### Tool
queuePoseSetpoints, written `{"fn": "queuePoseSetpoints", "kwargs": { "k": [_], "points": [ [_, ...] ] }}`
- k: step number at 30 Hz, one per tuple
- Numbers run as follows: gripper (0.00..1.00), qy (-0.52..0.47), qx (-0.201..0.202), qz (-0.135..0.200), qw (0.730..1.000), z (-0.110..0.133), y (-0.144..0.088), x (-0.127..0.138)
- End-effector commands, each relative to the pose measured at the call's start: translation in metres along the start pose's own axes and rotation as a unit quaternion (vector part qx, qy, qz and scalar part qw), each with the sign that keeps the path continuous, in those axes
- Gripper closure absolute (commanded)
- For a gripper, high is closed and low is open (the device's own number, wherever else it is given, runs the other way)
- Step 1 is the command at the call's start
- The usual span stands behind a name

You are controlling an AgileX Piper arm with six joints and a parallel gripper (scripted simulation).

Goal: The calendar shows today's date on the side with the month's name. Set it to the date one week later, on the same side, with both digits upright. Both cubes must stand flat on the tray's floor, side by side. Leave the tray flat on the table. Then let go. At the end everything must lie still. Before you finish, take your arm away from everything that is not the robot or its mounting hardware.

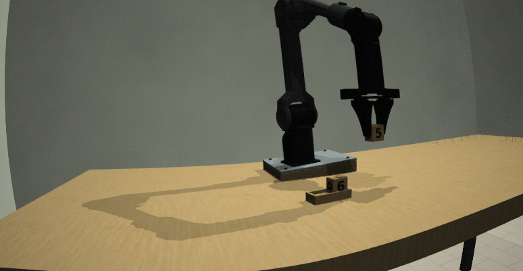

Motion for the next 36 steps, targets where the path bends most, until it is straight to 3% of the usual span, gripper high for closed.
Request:
{"fn": "queuePoseSetpoints", "kwargs": {
  "k": [1, 14, 36],
  "points": [
    [0.62, -0.001, 0.001, 0.001, 1.000, 0.000, 0.001, 0.000],
    [0.62, 0.000, 0.002, 0.001, 1.000, 0.001, 0.012, 0.000],
    [0.62, 0.001, 0.002, 0.001, 1.000, 0.001, 0.092, 0.002]
  ]
}}
Point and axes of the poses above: the point where the finger pads meet when closed, its own y axis out along the fingers, its own x axis across the jaws, z = x × y, the point moved 4 cm from there along -y, back along the fingers, and after that the axes turned 4 degrees about y, right-handed, at the moved point
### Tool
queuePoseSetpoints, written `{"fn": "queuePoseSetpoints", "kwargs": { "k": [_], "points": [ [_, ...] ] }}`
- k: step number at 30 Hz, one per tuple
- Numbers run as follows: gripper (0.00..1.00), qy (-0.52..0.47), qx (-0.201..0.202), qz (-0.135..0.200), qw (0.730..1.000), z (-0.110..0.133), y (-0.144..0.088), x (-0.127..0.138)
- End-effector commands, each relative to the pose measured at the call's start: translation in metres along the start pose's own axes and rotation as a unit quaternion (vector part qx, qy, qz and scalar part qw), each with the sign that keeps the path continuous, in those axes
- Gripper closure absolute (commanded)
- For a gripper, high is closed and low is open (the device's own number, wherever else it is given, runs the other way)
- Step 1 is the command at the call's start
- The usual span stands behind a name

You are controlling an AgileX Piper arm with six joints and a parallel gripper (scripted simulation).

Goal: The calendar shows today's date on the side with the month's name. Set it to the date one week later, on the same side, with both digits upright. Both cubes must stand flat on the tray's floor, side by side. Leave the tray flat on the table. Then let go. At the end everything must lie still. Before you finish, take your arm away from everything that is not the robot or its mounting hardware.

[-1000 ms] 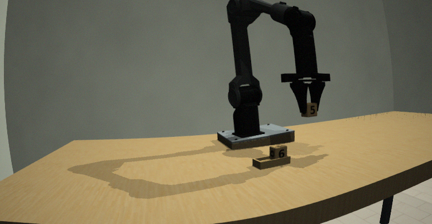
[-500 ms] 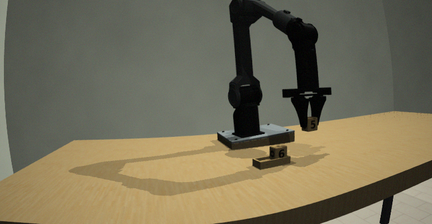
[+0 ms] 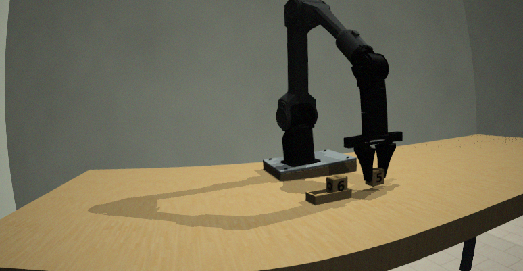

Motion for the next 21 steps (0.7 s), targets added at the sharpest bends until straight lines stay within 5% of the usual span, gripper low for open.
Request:
{"fn": "queuePoseSetpoints", "kwargs": {
  "k": [1, 21],
  "points": [
    [0.62, 0.001, 0.001, 0.000, 1.000, 0.0003, 0.0038, -0.0004],
    [0.62, 0.001, -0.001, 0.000, 1.000, -0.0002, 0.0062, -0.0002]
  ]
}}
Point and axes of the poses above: the point where the finger pads meet when closed, its own y axis out along the fingers, its own x axis across the jaws, z = x × y, the point moved 4 cm from there along -y, back along the fingers, and after that the axes turned 4 degrees about y, right-handed, at the moved point
